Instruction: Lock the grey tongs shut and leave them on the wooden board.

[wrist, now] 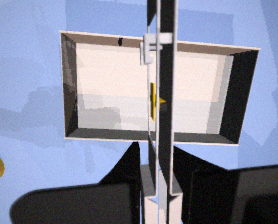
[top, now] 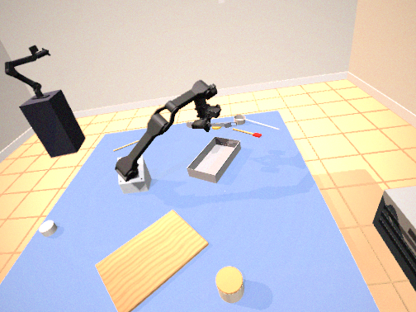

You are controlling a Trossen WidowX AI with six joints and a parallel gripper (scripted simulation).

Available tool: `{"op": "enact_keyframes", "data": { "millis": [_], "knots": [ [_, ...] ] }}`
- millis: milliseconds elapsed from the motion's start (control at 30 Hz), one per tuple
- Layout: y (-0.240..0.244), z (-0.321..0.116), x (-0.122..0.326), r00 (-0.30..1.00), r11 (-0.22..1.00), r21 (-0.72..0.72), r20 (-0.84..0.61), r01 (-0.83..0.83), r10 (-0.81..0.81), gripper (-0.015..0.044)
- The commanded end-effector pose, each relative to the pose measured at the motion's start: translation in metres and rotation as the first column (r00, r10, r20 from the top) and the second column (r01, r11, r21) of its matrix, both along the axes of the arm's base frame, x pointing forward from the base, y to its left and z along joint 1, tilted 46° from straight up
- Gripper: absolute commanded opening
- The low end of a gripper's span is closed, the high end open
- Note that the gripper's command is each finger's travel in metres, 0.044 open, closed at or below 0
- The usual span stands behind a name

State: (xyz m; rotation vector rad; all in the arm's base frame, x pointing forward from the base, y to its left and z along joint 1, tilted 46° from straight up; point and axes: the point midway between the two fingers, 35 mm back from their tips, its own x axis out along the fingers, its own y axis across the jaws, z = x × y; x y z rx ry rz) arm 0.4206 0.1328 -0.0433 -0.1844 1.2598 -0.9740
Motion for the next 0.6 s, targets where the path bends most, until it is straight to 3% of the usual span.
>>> {"op": "enact_keyframes", "data": {
  "millis": [0, 267, 567],
  "knots": [
    [-0.010, -0.006, -0.001, 0.999, 1.000, -0.011, -0.019, 0.029, -0.029, -0.0150],
    [-0.015, -0.004, 0.000, 0.999, 1.000, -0.012, -0.031, 0.022, -0.022, -0.0150],
    [-0.052, 0.039, 0.012, 0.985, 0.996, 0.015, -0.148, -0.089, 0.090, -0.0150]
  ]
}}
